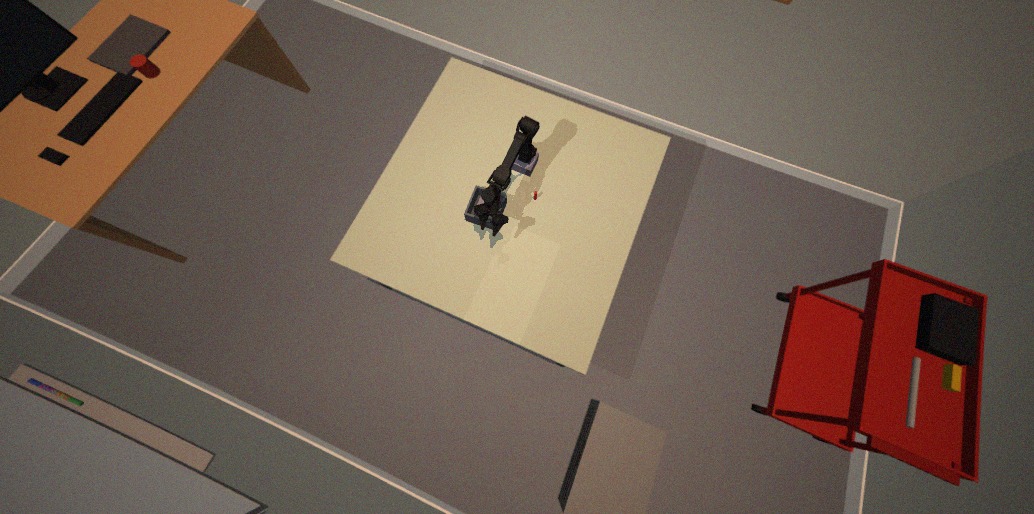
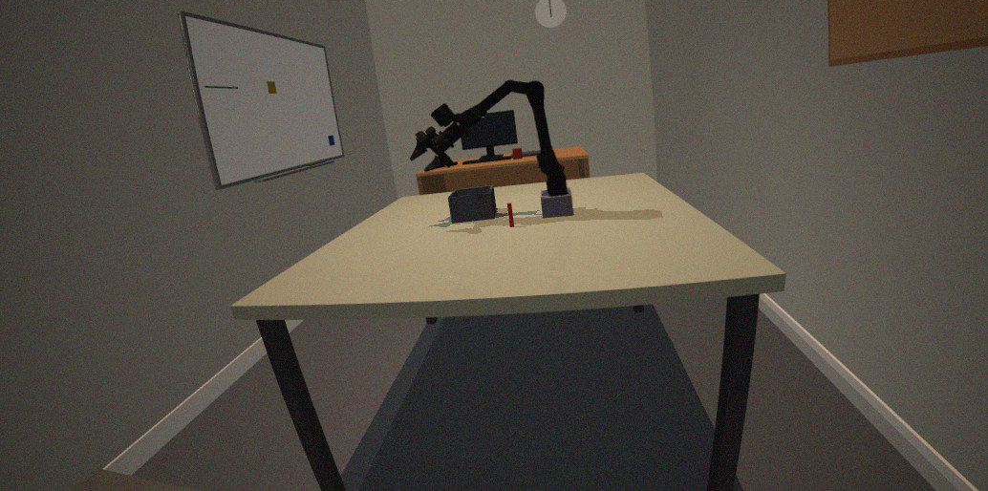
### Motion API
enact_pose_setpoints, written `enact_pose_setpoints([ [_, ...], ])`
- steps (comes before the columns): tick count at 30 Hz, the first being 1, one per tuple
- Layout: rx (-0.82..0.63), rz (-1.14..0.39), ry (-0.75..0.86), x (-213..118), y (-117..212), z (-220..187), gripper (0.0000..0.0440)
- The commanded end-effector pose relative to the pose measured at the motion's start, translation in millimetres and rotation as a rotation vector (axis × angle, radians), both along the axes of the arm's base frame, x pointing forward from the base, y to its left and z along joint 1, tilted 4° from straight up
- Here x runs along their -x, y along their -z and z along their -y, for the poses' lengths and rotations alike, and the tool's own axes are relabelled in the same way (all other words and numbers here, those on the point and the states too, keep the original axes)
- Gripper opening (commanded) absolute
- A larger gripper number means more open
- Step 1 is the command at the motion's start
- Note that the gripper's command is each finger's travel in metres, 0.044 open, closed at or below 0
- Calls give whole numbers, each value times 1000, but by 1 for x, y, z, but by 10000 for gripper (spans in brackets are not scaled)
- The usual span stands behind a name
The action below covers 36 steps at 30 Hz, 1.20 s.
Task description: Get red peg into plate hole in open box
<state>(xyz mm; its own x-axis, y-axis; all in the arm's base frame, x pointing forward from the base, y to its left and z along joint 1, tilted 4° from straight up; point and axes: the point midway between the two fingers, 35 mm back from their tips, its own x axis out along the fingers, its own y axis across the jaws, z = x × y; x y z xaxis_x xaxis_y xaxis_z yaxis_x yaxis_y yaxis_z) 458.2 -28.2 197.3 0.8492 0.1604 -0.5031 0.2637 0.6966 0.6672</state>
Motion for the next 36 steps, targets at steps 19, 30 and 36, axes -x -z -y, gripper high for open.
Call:
enact_pose_setpoints([
  [19, 16, -666, 108, 176, 60, -123, 440],
  [30, 105, -882, 200, 244, 93, -130, 440],
  [36, 130, -937, 241, 259, 115, -130, 440],
])
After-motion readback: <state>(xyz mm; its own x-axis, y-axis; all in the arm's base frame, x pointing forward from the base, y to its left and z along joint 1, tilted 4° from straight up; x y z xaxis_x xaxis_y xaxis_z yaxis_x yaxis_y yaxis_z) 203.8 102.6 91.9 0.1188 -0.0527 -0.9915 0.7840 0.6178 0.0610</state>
